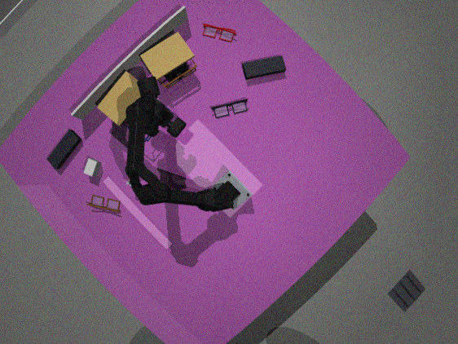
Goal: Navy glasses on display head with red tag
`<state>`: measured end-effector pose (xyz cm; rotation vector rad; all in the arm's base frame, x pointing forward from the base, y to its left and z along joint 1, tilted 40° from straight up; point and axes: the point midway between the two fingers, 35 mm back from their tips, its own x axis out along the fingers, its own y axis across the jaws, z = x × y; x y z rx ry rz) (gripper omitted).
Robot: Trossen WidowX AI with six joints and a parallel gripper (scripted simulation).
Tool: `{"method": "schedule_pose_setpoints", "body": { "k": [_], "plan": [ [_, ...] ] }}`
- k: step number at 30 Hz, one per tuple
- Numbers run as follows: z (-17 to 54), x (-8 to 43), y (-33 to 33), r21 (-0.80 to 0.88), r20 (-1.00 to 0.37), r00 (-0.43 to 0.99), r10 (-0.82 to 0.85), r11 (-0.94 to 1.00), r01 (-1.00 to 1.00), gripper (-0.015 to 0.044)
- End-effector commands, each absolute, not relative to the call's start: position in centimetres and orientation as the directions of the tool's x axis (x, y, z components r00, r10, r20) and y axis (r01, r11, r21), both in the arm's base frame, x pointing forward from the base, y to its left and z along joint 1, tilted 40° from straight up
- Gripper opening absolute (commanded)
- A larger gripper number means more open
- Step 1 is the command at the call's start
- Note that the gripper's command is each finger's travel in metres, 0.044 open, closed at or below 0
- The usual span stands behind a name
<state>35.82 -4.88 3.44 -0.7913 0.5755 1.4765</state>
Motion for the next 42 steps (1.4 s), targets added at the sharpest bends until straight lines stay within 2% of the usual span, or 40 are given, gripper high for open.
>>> {"method": "schedule_pose_setpoints", "body": {
  "k": [1, 42],
  "plan": [
    [3.6, 36.6, -4.8, -0.113, -0.763, 0.042, 0.645, -0.070, -0.991, 0.0000],
    [4.3, 42.1, -4.3, -0.117, -0.763, 0.044, 0.645, -0.070, -0.991, 0.0000]
  ]
}}
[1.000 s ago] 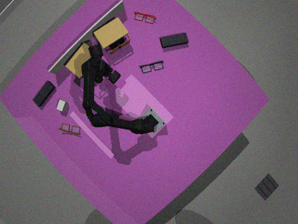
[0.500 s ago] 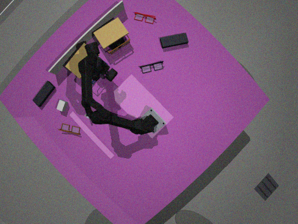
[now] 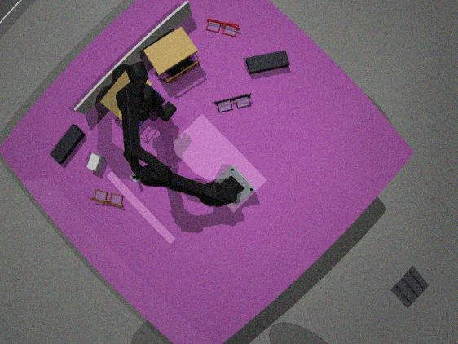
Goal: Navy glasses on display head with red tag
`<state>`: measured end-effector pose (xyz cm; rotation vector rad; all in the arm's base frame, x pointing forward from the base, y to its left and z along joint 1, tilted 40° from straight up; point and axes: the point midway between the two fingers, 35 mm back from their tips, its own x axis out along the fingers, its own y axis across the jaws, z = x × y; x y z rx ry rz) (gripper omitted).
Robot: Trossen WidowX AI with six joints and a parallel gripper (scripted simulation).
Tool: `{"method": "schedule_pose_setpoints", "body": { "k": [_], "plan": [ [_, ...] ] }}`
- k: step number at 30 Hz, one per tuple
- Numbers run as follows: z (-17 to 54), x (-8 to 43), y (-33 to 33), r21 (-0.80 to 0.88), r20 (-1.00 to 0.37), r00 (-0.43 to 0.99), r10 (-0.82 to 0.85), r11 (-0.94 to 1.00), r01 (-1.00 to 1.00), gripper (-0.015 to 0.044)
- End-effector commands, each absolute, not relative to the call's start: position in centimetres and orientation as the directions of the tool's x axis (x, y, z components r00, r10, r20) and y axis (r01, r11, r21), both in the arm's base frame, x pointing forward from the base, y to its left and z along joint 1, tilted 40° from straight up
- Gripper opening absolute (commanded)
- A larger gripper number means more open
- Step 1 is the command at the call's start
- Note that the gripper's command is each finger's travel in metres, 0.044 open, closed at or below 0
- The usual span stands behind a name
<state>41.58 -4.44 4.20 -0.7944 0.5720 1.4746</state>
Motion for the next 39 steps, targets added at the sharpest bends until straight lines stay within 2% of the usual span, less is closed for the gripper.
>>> {"method": "schedule_pose_setpoints", "body": {
  "k": [1, 39],
  "plan": [
    [4.3, 42.3, -4.3, -0.117, -0.763, 0.045, 0.645, -0.070, -0.991, 0.0000],
    [4.2, 43.2, -4.0, -0.118, -0.763, 0.045, 0.645, -0.070, -0.991, 0.0000]
  ]
}}
